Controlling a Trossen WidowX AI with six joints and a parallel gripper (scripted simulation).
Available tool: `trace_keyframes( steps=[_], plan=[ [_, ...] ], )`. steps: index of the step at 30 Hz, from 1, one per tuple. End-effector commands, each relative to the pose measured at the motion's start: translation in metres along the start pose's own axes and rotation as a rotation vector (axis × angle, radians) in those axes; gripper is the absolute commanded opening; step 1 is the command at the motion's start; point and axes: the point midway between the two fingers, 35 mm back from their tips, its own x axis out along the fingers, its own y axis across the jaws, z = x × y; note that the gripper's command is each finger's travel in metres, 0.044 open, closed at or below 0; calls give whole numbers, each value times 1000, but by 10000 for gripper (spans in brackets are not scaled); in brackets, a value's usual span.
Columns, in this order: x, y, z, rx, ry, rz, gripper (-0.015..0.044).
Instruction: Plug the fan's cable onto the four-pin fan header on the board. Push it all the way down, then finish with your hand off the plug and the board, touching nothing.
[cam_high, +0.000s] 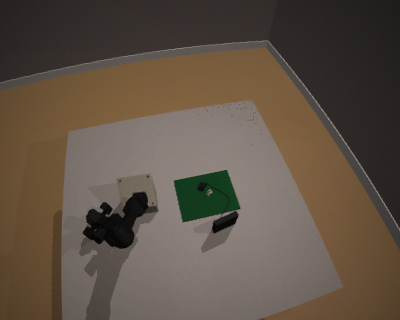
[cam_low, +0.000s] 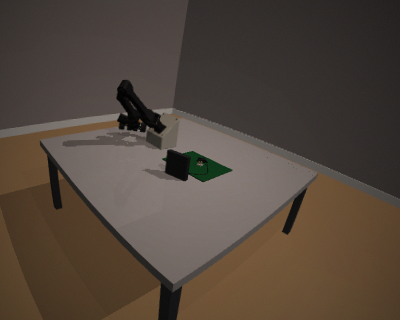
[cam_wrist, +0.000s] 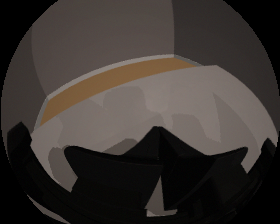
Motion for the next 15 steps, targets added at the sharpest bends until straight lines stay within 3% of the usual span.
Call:
trace_keyframes(
  steps=[1,8,15],
  plan=[
    [0,0,0,0,0,0,26],
    [-1,1,-4,-30,22,3,210],
    [-2,-4,-22,-212,96,-6,210]
  ],
)
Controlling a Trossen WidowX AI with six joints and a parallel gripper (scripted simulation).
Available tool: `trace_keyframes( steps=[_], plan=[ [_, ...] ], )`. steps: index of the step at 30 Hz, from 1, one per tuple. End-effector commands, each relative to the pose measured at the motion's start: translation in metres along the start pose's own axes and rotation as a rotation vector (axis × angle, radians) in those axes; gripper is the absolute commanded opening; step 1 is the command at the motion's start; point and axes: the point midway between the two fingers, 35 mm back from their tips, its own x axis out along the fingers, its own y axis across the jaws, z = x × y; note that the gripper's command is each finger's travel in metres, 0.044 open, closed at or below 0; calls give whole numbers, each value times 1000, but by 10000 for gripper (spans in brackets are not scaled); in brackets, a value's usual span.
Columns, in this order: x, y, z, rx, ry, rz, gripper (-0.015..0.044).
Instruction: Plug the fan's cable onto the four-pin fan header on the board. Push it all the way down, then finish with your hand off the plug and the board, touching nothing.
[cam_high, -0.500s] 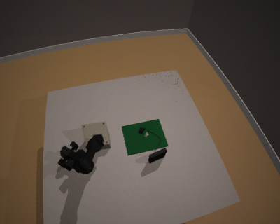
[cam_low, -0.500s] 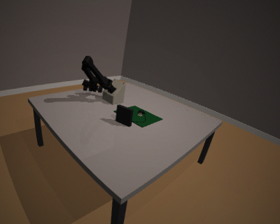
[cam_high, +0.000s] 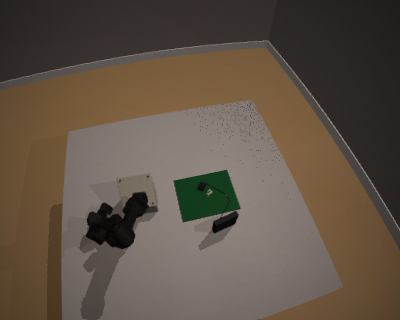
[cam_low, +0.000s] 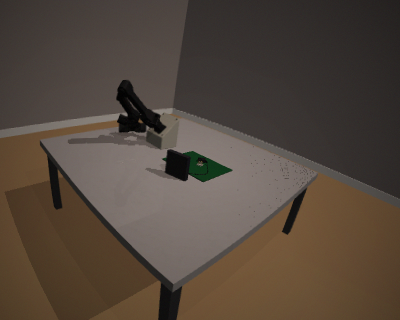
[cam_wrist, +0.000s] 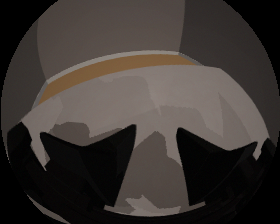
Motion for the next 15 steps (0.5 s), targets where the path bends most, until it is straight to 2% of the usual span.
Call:
trace_keyframes(
  steps=[1,6,15],
  plan=[
    [1,6,-9,-105,37,17,210],
    [-8,50,-1,-196,-7,160,210],
    [-14,98,-8,-408,-1,263,210]
  ],
)
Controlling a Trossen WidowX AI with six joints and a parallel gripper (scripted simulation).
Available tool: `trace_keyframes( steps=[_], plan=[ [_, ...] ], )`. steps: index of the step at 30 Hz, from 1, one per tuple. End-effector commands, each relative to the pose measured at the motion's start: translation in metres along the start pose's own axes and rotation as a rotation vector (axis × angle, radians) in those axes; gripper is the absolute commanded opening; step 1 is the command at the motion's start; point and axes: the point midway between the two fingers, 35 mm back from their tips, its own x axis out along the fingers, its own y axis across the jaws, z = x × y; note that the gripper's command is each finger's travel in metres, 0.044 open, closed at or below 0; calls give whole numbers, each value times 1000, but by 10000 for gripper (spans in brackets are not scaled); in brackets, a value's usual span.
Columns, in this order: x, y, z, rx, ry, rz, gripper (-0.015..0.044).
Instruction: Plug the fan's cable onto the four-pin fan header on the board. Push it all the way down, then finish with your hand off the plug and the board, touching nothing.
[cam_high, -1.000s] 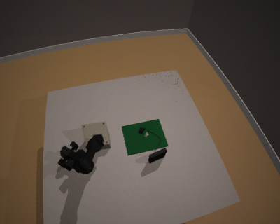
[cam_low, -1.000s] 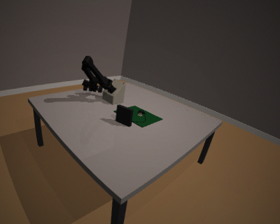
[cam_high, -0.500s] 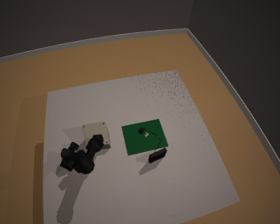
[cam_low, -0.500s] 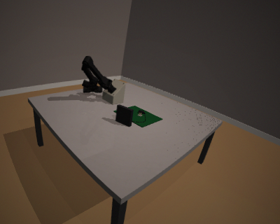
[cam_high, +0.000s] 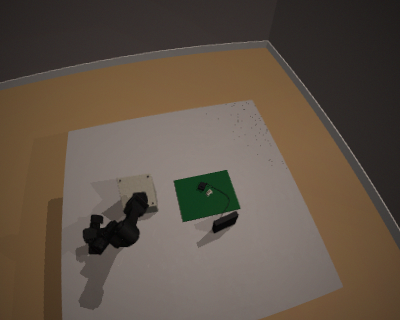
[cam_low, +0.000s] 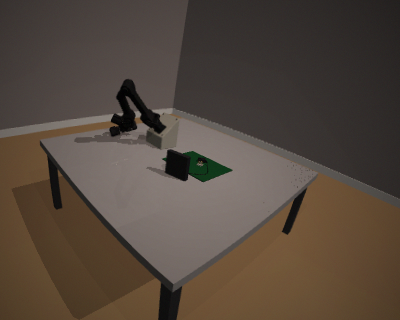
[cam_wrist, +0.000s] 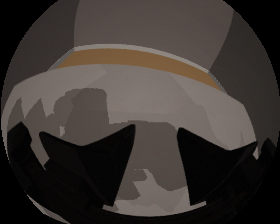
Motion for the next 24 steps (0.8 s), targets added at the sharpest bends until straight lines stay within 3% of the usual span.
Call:
trace_keyframes(
  steps=[1,12,15,24],
  plan=[
    [1,30,12,-102,-18,58,210],
    [-11,100,34,-384,-72,190,210],
    [-26,136,29,-453,-79,296,210],
    [-48,176,23,-529,-90,422,210]
  ],
)
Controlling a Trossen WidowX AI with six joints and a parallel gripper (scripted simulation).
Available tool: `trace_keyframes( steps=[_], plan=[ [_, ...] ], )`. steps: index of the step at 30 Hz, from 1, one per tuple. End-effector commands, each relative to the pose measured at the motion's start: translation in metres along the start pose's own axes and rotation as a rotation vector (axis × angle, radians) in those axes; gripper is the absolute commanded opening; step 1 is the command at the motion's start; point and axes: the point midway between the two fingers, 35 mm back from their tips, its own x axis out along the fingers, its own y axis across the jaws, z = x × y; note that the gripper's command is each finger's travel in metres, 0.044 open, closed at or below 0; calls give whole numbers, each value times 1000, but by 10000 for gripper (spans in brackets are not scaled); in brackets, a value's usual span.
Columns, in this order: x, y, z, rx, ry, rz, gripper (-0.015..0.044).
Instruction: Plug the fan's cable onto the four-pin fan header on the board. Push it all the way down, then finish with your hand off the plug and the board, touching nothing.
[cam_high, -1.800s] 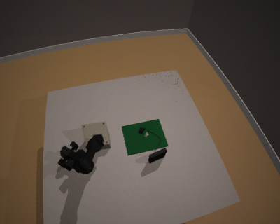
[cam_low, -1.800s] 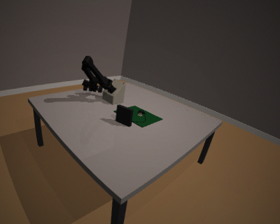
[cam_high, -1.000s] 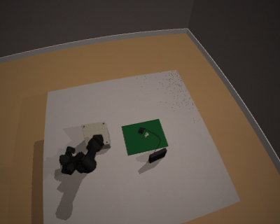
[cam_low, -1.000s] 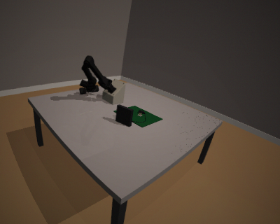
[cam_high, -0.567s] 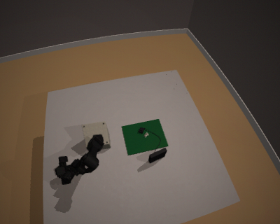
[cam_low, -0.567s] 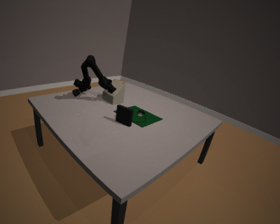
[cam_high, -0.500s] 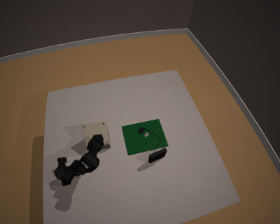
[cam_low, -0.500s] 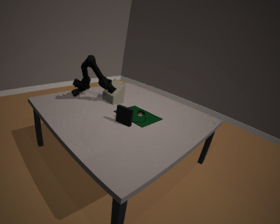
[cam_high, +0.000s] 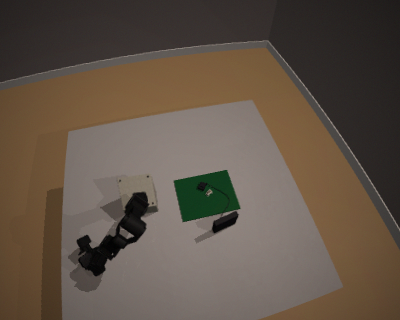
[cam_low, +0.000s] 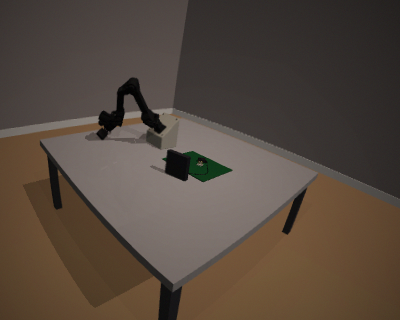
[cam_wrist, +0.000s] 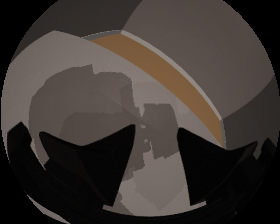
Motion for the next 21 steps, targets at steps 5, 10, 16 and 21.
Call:
trace_keyframes(
  steps=[5,10,16,21],
  plan=[
    [-33,108,34,-95,-82,331,210],
    [-70,170,51,-177,-139,511,210],
    [-119,229,54,-273,-168,695,210],
    [-174,277,44,-372,-170,867,210]
  ],
)
